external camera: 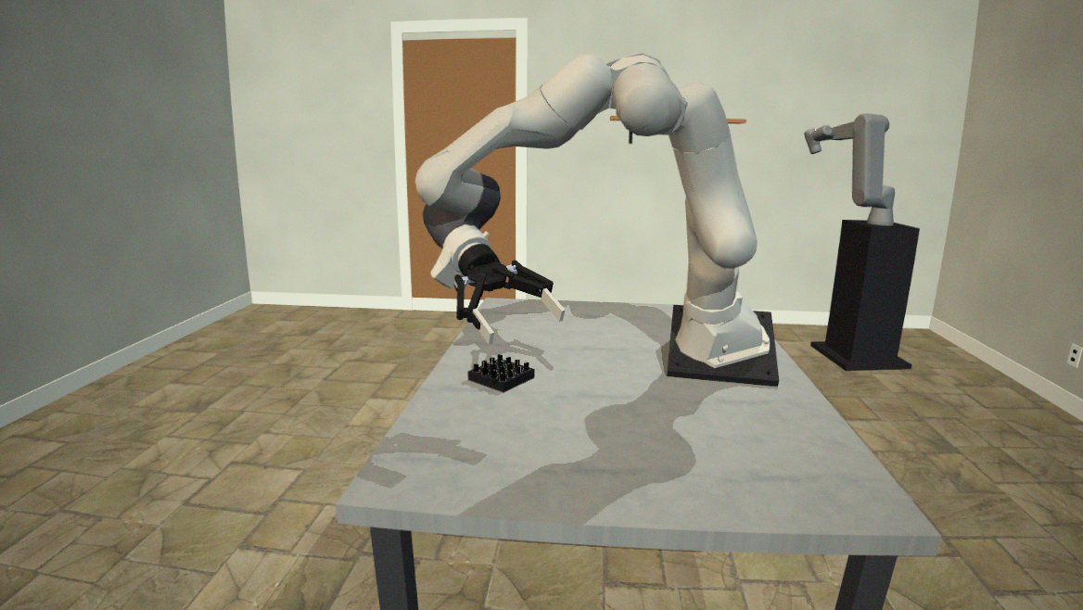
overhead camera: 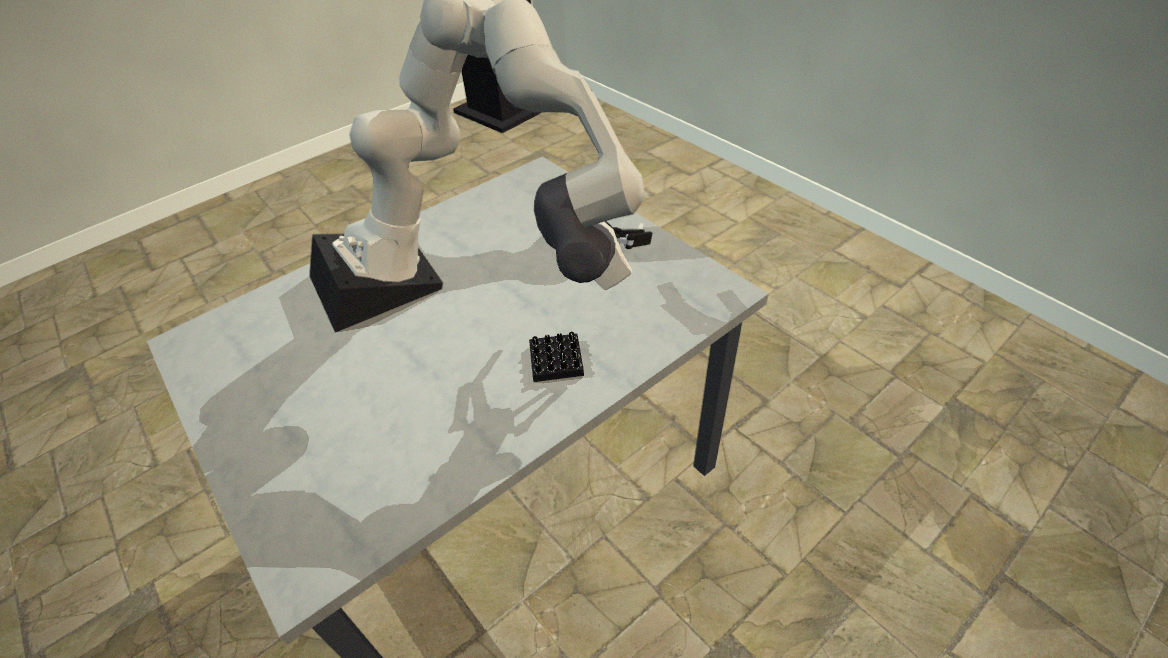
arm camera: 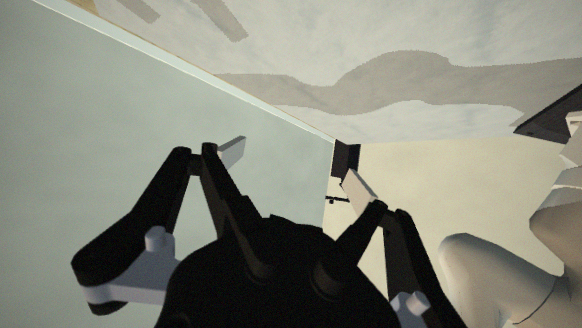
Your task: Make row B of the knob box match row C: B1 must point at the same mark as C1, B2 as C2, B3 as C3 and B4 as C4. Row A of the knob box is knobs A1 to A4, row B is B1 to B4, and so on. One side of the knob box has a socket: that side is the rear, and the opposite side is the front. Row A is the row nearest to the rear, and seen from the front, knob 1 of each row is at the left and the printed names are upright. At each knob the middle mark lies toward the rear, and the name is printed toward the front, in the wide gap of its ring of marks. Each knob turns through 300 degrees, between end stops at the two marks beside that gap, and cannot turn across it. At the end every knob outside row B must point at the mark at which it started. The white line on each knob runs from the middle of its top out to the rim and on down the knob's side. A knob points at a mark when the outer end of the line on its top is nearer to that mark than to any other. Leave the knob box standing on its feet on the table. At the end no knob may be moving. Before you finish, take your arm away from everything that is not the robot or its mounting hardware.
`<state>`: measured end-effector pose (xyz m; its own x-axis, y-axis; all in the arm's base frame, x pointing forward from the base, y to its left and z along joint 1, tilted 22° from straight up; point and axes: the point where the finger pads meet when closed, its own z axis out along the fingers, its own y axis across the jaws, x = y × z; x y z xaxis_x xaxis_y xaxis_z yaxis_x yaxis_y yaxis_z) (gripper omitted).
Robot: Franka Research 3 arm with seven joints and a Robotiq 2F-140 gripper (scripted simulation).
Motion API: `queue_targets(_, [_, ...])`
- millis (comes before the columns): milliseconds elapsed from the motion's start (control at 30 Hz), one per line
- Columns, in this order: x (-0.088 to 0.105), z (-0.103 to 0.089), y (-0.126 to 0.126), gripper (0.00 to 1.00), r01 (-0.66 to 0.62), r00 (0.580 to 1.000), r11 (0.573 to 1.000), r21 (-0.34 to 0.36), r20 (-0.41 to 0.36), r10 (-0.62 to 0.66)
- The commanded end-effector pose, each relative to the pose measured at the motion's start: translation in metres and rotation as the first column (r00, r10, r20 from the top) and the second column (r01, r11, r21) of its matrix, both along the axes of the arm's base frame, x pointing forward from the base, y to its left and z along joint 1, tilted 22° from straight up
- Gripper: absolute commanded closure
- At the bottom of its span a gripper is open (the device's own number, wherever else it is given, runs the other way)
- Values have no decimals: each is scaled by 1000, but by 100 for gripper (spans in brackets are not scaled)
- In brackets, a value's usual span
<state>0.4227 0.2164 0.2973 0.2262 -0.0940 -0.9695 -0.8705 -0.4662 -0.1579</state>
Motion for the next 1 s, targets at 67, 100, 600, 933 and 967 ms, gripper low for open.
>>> queue_targets(67, [1, -19, -23, 0, -88, 981, 995, -39, 168, 94])
queue_targets(100, [2, -22, -25, 0, -98, 977, 994, -45, 186, 104])
queue_targets(600, [5, -50, -58, 0, -202, 887, 971, -129, 395, 238])
queue_targets(933, [6, -66, -76, 0, -252, 806, 949, -188, 503, 313])
queue_targets(967, [6, -66, -76, 0, -252, 806, 949, -188, 503, 313])
